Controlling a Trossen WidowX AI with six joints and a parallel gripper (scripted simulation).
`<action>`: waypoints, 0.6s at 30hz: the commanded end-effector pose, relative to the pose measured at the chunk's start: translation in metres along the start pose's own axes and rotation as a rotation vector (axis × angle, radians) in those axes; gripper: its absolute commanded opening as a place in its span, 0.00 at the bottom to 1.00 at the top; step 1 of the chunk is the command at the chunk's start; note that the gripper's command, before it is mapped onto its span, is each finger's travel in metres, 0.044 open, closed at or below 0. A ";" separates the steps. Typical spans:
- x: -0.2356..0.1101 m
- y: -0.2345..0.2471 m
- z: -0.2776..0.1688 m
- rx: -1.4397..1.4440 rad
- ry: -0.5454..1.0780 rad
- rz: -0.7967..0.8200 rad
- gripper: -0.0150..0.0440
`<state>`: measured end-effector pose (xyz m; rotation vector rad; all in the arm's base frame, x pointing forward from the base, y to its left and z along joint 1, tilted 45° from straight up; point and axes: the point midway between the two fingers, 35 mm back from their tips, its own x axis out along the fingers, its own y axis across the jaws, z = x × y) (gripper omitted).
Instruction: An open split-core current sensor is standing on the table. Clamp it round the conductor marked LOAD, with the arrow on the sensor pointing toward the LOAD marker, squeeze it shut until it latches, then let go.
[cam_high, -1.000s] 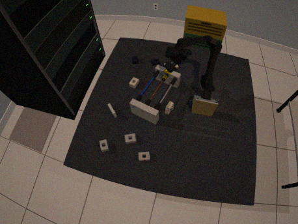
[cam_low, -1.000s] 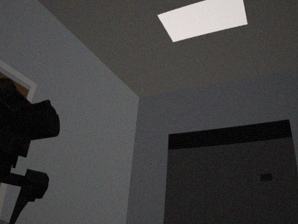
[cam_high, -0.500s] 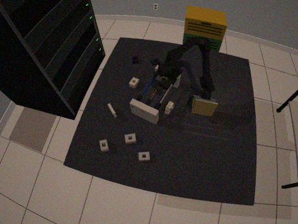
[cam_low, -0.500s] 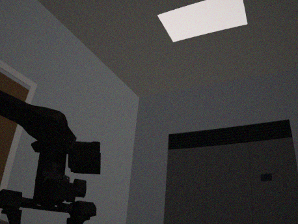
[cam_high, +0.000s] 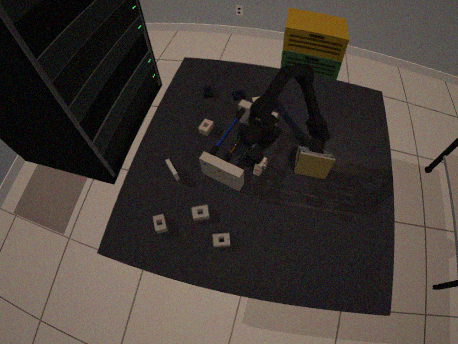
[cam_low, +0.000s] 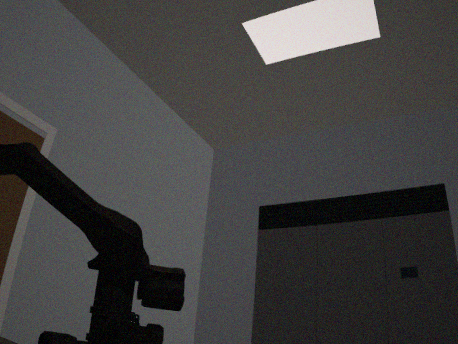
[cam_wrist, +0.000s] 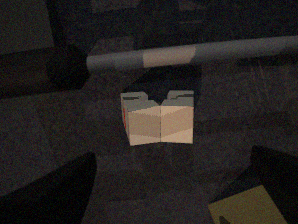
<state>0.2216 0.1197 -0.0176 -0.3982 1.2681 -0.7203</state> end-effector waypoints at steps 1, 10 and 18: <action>0.008 0.000 -0.002 -0.003 0.010 -0.007 1.00; 0.023 0.001 -0.002 -0.003 0.010 -0.007 1.00; 0.036 0.001 -0.002 -0.003 0.010 -0.008 1.00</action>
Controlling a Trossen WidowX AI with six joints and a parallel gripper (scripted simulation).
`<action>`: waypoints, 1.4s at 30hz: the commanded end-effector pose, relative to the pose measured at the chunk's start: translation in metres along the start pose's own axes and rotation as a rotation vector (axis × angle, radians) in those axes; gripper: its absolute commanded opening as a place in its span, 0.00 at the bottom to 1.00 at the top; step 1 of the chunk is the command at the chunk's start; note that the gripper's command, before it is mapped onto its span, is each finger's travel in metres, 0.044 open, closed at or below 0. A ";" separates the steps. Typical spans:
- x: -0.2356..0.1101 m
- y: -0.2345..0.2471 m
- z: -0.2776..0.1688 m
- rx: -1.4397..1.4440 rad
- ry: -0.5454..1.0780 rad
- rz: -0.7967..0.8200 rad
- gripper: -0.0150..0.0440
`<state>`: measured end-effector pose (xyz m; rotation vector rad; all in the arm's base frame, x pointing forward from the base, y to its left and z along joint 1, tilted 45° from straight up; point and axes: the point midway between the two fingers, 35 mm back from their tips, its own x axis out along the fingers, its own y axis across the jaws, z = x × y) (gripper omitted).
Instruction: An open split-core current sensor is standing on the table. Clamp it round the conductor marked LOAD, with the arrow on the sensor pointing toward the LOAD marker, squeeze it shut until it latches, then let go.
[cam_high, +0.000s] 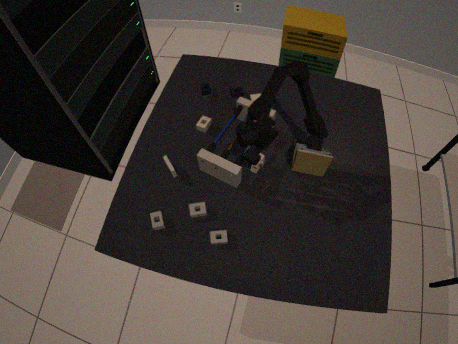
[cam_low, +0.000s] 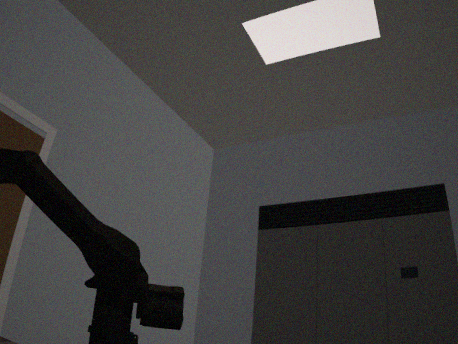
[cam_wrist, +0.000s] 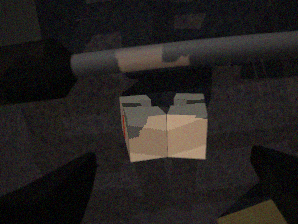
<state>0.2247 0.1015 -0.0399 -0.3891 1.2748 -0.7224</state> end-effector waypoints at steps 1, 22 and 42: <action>0.009 -0.001 -0.001 -0.008 0.001 -0.012 1.00; 0.027 -0.002 -0.001 0.000 0.000 -0.004 0.78; 0.004 0.003 0.002 -0.002 0.002 -0.002 0.29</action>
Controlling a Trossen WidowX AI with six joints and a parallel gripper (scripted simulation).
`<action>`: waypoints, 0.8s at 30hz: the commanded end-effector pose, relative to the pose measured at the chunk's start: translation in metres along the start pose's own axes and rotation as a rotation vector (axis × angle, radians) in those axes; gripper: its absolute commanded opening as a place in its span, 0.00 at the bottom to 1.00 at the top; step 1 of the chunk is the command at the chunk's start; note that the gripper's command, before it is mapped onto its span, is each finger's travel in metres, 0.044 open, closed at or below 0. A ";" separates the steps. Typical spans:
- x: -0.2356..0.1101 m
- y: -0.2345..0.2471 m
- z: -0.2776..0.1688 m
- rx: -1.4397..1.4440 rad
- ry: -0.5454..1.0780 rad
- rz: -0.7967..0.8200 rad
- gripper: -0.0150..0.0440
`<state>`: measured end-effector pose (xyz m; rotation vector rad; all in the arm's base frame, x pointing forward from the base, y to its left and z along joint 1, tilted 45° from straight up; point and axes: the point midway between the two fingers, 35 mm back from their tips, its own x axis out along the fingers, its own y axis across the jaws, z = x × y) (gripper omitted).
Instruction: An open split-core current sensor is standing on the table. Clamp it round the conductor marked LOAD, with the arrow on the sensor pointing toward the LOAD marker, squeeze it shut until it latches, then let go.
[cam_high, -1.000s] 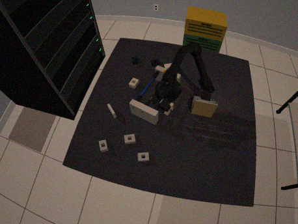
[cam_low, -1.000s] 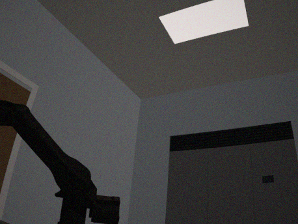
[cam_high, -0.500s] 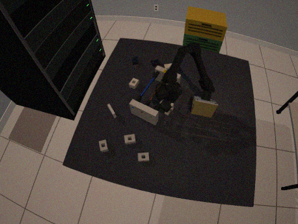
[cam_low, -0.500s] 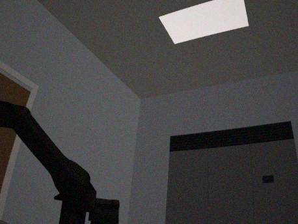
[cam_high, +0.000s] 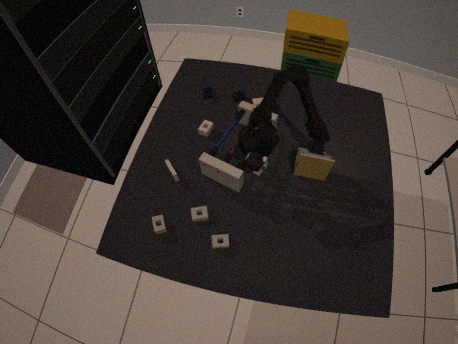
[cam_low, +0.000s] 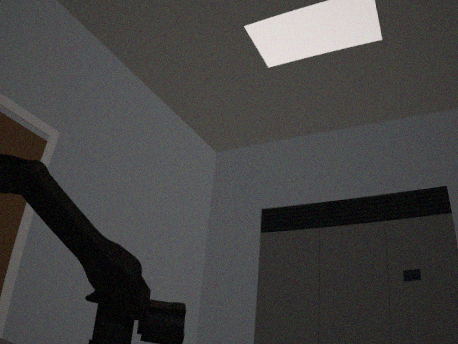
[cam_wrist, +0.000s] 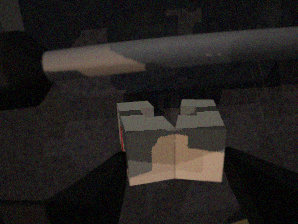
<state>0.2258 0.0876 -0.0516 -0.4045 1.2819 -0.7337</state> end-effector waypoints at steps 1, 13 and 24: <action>-0.020 0.005 0.003 0.005 -0.004 0.016 0.25; -0.090 0.005 0.002 0.000 -0.002 0.013 0.25; -0.123 0.000 0.000 -0.031 -0.003 0.007 0.25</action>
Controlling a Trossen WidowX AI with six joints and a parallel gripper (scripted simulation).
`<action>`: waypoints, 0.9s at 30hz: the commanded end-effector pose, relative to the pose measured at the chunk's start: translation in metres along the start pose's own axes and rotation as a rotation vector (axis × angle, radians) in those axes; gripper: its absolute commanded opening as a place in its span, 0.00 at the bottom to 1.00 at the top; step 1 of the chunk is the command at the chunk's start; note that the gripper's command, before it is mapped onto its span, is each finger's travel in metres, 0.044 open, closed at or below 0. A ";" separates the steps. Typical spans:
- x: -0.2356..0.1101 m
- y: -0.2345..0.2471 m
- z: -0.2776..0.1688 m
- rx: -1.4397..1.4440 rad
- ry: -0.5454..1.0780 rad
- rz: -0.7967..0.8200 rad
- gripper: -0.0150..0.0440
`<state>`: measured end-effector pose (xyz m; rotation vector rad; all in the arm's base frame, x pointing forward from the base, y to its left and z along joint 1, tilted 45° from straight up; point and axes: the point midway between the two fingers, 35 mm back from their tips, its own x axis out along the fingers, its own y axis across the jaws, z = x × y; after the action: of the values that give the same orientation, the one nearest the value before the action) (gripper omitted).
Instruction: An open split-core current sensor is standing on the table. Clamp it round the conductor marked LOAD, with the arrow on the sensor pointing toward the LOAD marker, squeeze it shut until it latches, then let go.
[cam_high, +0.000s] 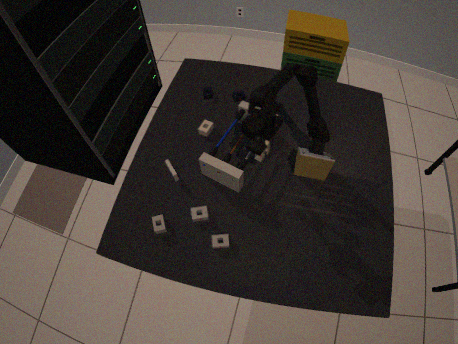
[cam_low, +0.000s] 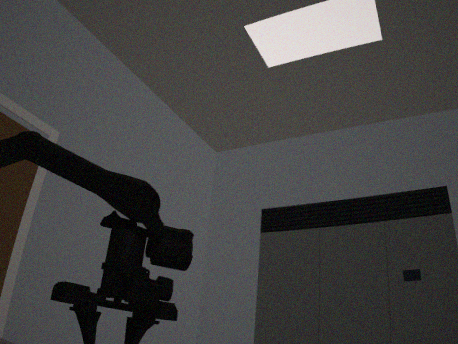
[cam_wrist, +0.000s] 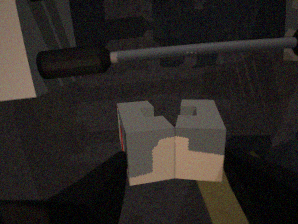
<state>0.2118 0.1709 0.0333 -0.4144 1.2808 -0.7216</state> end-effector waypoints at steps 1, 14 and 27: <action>-0.003 0.000 0.003 -0.038 0.004 0.004 0.25; -0.005 0.006 0.032 -0.421 0.002 0.010 0.25; -0.004 0.009 0.062 -0.809 -0.002 0.012 0.25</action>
<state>0.2658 0.1741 0.0460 -0.9845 1.5218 -0.2148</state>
